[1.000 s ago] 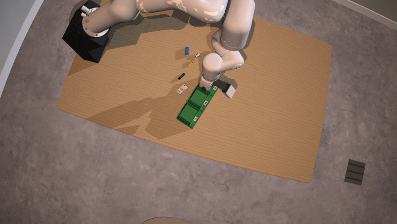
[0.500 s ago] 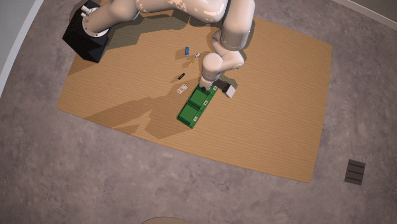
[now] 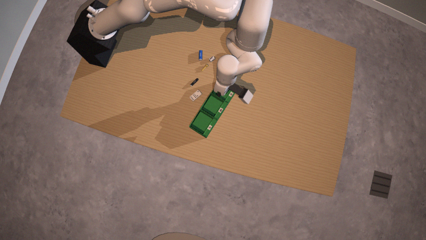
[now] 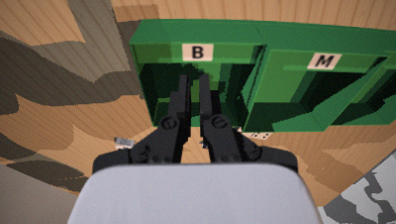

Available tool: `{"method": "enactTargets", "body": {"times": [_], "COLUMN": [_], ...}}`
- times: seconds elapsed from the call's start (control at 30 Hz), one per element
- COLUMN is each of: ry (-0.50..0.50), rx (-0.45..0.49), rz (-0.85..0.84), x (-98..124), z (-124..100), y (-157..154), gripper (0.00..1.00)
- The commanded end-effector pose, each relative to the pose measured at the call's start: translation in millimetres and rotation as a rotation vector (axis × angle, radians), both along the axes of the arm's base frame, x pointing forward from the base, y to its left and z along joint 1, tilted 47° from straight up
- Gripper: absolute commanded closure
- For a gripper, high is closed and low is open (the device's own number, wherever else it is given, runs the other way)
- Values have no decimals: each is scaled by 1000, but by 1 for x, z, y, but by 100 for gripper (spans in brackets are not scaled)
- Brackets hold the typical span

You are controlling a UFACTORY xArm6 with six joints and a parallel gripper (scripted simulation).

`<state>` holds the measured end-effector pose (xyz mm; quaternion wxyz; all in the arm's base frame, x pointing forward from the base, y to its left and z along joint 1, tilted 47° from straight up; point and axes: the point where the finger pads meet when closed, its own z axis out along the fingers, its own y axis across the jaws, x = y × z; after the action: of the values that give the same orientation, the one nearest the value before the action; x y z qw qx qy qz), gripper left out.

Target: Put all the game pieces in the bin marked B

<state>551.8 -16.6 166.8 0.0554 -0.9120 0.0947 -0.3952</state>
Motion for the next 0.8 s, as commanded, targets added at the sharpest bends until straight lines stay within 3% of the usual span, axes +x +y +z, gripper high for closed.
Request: {"method": "enactTargets", "body": {"times": [0.0, 0.27, 0.53, 0.77], "ry": [0, 0, 0, 0], "rx": [1, 1, 1, 1], "rz": [1, 1, 1, 1], "x": [-5, -10, -32, -32], "z": [6, 11, 32, 32], "y": [0, 0, -1, -1], "gripper": [93, 93, 93, 93]}}
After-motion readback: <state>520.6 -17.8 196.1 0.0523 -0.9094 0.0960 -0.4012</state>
